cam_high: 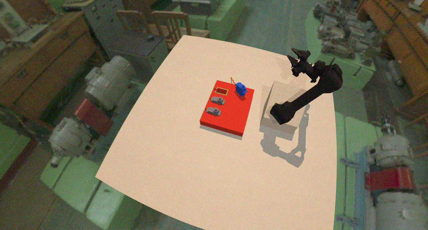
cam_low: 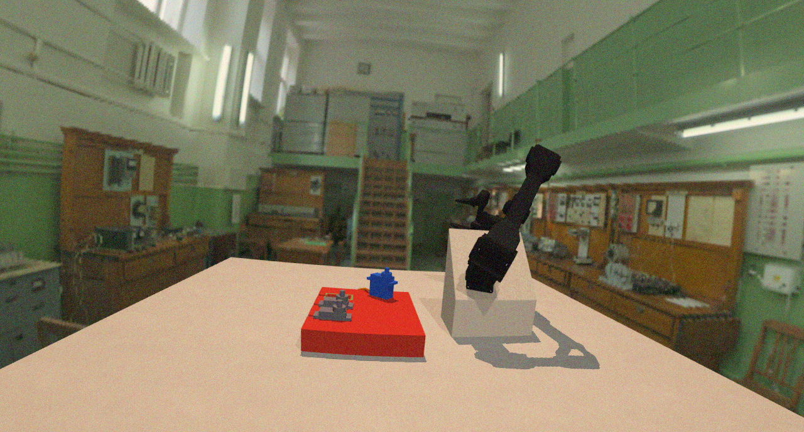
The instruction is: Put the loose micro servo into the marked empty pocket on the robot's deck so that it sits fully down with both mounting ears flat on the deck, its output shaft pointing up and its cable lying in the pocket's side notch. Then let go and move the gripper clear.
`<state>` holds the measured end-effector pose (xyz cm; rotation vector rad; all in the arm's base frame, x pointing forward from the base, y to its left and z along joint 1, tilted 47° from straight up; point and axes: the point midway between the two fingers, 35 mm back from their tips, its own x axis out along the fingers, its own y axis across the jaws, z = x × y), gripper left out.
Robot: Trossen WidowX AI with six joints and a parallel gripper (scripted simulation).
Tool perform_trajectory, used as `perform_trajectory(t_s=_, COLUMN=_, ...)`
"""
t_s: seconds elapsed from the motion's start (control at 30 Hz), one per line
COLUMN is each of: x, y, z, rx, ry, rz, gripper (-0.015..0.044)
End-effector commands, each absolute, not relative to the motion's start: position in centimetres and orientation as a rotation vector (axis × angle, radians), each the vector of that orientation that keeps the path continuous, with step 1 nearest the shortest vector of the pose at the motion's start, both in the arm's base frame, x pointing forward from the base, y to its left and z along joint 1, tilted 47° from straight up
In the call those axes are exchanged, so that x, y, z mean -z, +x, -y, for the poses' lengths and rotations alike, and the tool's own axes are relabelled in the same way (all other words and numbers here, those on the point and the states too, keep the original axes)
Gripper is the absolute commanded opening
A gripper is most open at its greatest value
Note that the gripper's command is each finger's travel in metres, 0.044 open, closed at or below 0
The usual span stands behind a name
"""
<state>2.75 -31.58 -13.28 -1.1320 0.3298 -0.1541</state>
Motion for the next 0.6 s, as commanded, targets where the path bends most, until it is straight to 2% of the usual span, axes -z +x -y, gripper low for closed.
perform_trajectory(t_s=0.0, x=13.3, y=2.8, z=31.6, rx=0.151, ry=-1.136, rz=-0.33, gripper=0.0426)
perform_trajectory(t_s=0.03, x=13.3, y=2.9, z=31.6, rx=0.144, ry=-1.144, rz=-0.329, gripper=0.044)
perform_trajectory(t_s=0.57, x=13.8, y=5.5, z=30.3, rx=-0.113, ry=-1.39, rz=-0.337, gripper=0.044)
